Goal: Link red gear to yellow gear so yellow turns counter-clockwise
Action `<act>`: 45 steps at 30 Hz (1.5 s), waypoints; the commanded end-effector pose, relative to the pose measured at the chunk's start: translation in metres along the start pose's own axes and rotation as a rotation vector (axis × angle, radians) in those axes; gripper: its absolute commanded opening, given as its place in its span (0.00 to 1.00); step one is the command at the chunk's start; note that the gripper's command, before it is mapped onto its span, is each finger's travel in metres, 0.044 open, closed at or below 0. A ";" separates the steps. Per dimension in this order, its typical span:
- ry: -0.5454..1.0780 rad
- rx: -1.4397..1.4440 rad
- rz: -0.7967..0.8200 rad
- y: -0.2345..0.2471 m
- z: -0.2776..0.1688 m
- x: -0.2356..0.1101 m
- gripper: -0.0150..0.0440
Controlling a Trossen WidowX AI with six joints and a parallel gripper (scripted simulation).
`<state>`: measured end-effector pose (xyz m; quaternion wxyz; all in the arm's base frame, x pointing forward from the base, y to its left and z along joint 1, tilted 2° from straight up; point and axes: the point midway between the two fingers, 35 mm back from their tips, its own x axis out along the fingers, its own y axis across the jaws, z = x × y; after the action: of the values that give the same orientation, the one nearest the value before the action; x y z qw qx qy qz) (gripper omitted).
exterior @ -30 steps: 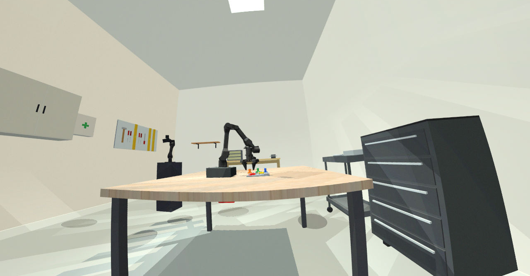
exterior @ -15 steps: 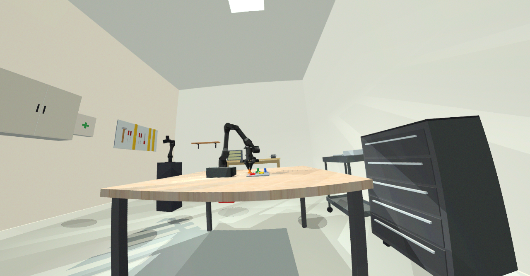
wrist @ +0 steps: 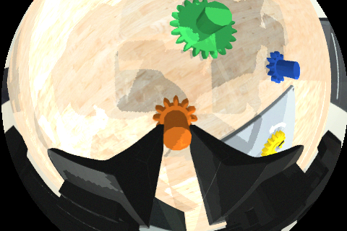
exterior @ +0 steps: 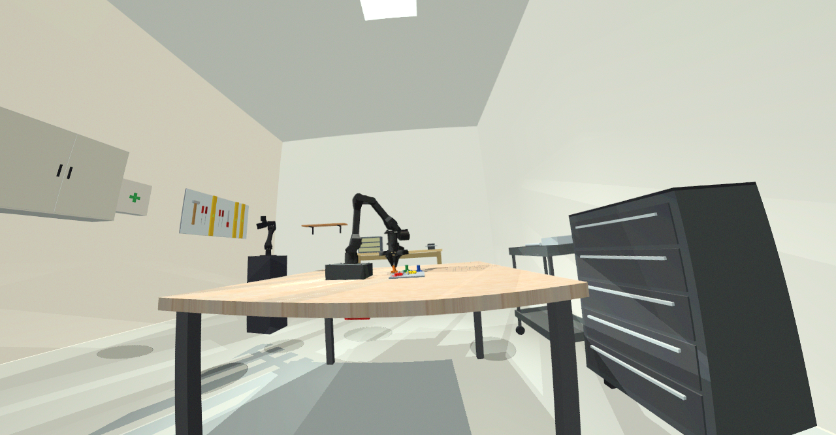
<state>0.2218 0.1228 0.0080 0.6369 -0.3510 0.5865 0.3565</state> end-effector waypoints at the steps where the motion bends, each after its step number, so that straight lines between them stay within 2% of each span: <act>1: -0.022 0.018 -0.010 -0.003 0.005 -0.010 0.25; 45: 0.008 -0.018 0.001 -0.011 0.013 -0.108 0.25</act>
<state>0.2301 0.1241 0.1064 0.6283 -0.3540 0.5922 0.3594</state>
